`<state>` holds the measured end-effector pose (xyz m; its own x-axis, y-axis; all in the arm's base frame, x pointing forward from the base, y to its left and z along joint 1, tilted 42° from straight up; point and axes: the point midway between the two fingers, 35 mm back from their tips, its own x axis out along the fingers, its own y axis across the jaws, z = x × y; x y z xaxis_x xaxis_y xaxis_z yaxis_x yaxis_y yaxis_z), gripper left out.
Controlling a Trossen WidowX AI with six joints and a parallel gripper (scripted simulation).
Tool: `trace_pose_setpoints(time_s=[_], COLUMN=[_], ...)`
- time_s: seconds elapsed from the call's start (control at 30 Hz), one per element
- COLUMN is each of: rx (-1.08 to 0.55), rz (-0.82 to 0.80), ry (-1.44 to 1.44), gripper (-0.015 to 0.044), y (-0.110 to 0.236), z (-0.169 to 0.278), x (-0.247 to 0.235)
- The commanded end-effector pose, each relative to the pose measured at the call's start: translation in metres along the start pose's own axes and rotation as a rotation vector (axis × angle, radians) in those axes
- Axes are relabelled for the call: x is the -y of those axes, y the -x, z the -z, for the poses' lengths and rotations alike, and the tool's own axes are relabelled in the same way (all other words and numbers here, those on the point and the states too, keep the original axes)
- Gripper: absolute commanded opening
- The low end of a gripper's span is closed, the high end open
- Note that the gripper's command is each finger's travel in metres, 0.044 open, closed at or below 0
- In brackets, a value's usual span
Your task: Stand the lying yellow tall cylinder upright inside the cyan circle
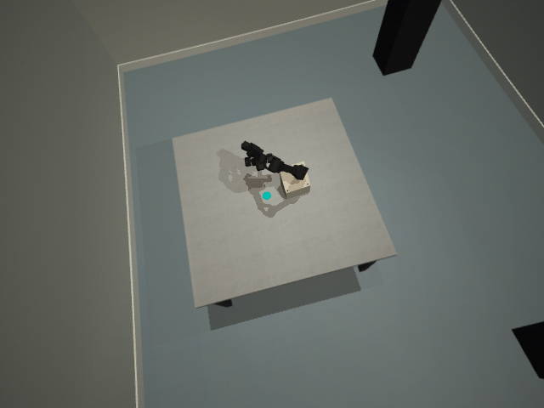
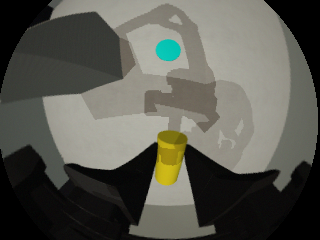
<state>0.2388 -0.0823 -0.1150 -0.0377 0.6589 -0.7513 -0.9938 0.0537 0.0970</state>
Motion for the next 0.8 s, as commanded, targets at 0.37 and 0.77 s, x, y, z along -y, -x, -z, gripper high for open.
trace_pose_setpoints(time_s=[0.37,0.77], rx=[-0.003,-0.005], rz=[0.002,0.004], ry=[-0.301,-0.551], gripper=[0.0105,0.0105], y=[0.005,0.008], z=[-0.017,-0.031], x=[0.004,0.006])
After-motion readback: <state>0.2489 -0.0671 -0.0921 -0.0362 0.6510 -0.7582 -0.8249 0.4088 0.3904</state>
